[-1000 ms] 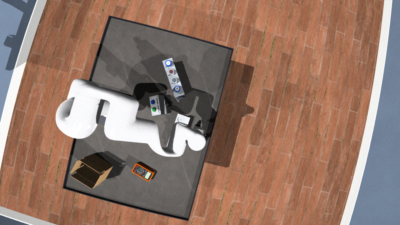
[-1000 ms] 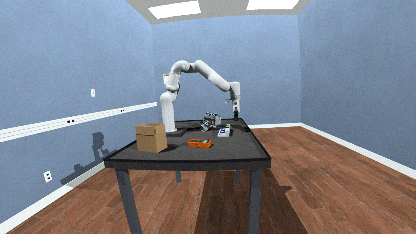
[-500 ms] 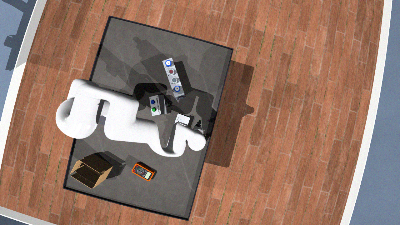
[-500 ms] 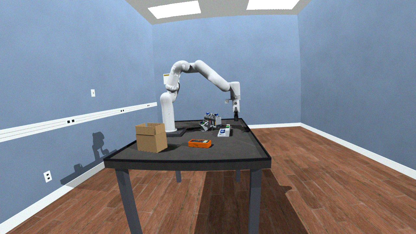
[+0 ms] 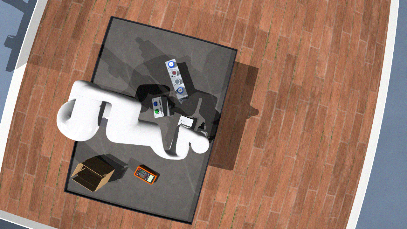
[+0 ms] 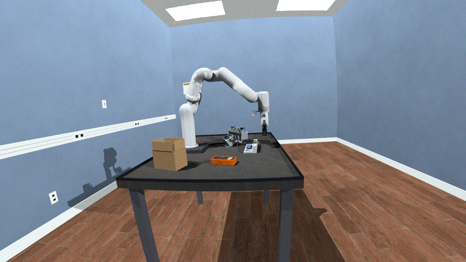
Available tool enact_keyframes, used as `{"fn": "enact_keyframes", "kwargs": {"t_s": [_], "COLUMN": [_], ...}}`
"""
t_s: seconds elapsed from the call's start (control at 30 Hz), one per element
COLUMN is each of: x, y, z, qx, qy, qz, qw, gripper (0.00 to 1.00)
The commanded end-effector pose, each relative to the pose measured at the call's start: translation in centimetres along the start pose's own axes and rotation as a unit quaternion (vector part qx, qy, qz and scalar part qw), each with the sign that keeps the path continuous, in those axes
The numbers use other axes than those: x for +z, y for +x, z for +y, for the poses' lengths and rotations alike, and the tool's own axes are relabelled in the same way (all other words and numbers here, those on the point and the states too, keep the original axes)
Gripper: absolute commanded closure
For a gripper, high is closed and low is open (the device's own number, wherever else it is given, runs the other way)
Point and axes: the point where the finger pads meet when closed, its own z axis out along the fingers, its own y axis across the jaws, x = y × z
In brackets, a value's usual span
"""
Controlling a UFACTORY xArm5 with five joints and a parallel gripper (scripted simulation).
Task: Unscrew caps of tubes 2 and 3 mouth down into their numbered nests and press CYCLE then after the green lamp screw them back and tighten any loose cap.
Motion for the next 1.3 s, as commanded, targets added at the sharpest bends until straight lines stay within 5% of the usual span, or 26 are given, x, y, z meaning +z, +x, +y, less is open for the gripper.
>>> {"fn": "enact_keyframes", "kwargs": {"t_s": [0.0, 0.27, 0.3, 0.93, 1.27], "x": [-0.2, -0.2, -0.6, -7.2, -7.3], "y": [-0.1, -0.1, 0.6, 10.6, 10.7], "z": [0.0, 0.0, 0.0, -0.6, -0.6], "qx": [0.000, 0.000, 0.000, 0.000, 0.000], "qy": [0.004, 0.004, 0.004, 0.004, 0.004], "qz": [-0.002, -0.002, -0.002, -0.002, -0.002], "qw": [1.000, 1.000, 1.000, 1.000, 1.000], "gripper": [0.00, 0.00, 0.54, 0.54, 0.54]}}
